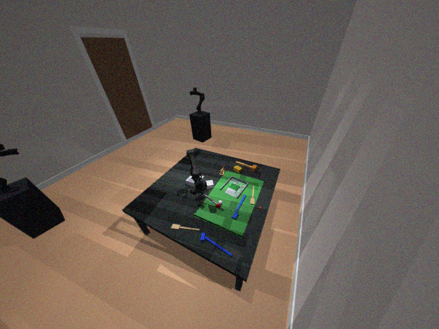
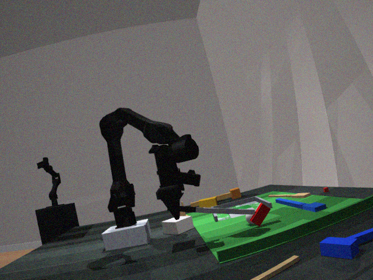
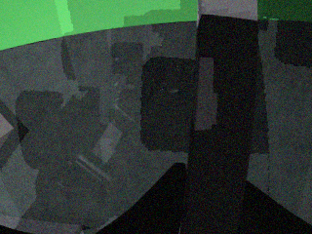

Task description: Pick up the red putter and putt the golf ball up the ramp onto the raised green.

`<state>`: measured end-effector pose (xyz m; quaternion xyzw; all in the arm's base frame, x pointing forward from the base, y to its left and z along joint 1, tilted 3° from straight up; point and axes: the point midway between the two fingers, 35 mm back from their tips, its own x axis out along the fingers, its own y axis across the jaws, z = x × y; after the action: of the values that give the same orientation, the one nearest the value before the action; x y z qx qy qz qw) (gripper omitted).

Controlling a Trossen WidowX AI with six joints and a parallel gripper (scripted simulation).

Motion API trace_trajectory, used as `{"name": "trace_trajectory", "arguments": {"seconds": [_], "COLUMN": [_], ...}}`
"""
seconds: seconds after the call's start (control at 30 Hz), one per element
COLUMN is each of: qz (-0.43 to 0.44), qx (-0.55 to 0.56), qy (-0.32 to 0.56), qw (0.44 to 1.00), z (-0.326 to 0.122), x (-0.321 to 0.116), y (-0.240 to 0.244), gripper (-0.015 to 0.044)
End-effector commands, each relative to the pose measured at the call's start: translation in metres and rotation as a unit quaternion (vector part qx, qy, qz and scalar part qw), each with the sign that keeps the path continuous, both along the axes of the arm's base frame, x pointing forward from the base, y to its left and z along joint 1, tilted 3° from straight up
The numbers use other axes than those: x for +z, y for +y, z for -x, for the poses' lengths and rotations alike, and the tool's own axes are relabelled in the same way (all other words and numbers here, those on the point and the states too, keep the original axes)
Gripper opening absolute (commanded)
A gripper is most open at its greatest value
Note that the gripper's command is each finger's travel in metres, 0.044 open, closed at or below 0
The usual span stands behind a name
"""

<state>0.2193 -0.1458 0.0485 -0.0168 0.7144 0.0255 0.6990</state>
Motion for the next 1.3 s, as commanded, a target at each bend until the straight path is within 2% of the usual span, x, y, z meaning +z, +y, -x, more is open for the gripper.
{"name": "trace_trajectory", "arguments": {"seconds": [0.0,0.27,0.67,1.03,1.27], "qz": [0.001,0.002,-0.001,-0.003,-0.003], "qx": [0.0,-0.003,-0.003,-0.003,-0.003], "qy": [-0.001,-0.002,0.0,-0.002,-0.002], "qw": [1.0,1.0,1.0,1.0,1.0], "z": [-0.001,-0.002,-0.001,0.003,0.005], "x": [0.001,-0.003,-0.004,-0.001,0.004], "y": [-0.001,-0.029,-0.025,0.102,0.109], "gripper": [0.0,0.0,0.0,0.0,0.0]}}
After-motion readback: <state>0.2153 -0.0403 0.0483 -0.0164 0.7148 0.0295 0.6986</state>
